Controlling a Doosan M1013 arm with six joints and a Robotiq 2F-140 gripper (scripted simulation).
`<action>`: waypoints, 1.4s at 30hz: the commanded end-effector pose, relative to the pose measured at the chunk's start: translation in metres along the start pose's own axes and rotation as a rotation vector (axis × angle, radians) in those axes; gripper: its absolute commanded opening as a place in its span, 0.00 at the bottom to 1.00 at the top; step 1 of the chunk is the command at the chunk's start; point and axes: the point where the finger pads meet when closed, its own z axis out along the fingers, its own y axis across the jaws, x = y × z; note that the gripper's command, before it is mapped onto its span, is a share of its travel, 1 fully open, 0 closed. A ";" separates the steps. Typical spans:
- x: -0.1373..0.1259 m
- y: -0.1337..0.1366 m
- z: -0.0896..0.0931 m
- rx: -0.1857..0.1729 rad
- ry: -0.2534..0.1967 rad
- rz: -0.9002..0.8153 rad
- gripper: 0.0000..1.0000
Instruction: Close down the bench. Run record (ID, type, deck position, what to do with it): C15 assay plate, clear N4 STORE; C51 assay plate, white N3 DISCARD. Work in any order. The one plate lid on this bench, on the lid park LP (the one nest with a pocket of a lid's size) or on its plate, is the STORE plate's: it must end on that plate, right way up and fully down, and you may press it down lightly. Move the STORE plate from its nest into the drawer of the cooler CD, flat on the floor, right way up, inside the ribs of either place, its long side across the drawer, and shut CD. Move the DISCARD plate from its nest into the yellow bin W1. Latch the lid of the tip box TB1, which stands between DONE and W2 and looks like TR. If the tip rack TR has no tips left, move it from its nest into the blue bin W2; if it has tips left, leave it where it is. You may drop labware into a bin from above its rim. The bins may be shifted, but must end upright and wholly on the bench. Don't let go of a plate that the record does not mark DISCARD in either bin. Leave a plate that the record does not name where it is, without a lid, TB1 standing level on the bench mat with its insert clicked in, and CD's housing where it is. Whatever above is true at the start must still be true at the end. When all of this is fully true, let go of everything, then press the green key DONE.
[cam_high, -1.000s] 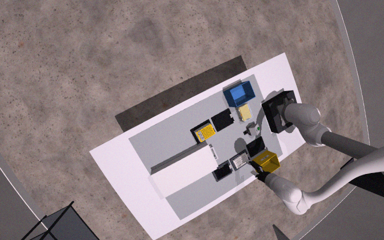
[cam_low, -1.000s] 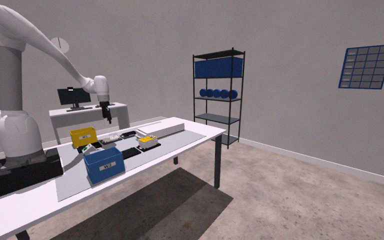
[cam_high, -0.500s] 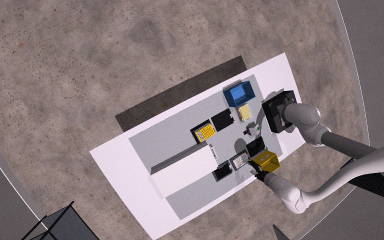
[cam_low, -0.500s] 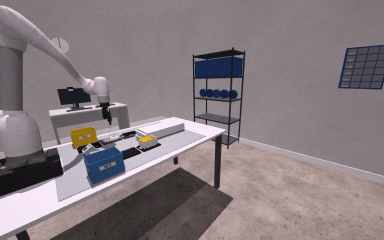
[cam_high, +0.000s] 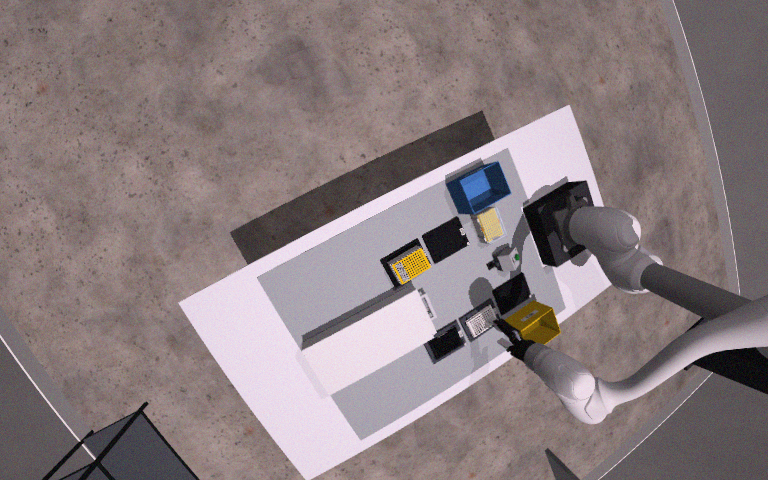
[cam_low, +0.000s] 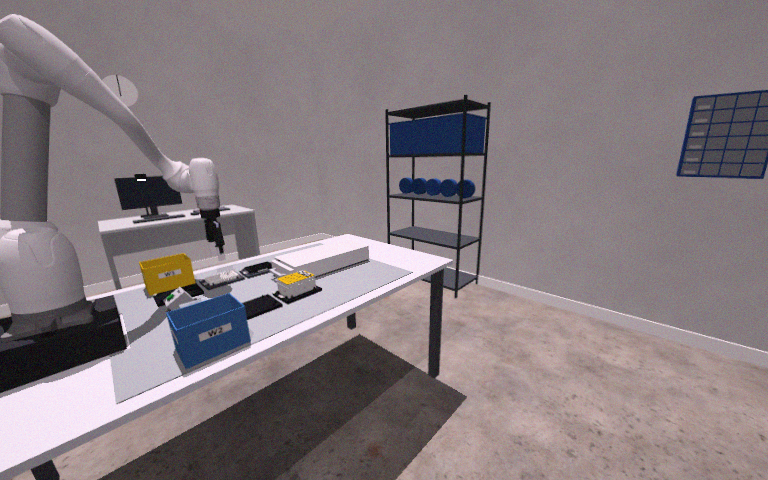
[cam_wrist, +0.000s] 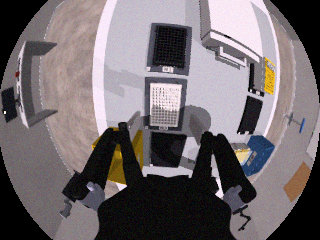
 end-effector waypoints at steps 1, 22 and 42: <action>0.000 0.000 0.005 0.000 0.000 0.000 0.66; 0.000 0.000 0.028 0.000 0.000 0.000 0.66; 0.000 0.000 0.052 0.000 0.000 0.000 0.66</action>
